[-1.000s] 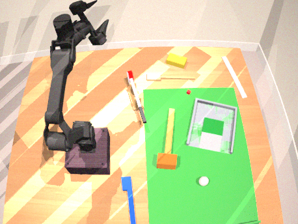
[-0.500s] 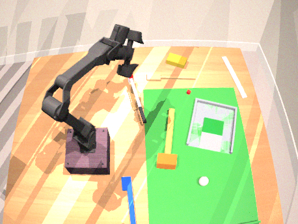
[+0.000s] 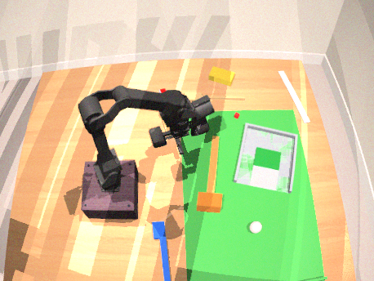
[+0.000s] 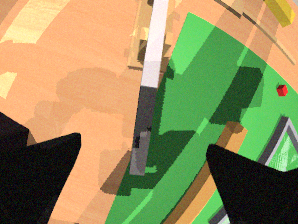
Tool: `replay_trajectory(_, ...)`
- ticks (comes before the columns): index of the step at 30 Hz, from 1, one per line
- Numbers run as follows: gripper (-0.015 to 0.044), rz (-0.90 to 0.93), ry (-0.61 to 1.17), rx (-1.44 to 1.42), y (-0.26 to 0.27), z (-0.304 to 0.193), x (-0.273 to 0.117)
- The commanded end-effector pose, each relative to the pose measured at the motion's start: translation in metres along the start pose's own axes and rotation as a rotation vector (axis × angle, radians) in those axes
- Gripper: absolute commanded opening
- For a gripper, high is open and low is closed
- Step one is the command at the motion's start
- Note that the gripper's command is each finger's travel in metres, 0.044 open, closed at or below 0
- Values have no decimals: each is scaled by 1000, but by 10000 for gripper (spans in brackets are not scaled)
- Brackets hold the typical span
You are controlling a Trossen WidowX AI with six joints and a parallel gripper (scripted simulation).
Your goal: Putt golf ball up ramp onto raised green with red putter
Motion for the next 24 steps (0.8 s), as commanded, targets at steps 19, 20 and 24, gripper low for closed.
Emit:
replay_trajectory(19, 440, 40, -17, 52, -2, -13, 50)
replay_trajectory(20, 440, 40, -17, 52, -2, -13, 50)
replay_trajectory(24, 440, 40, -17, 52, -2, -13, 52)
Point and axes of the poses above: the point midway between the two fingers, 35 mm back from their tips, its own x axis out along the fingers, its own y axis across the jaws, z = x × y, the point moved 5 cm from there along -x, back along the fingers, and after that the axes turned 14 degrees about x, right-handed, at the moved point
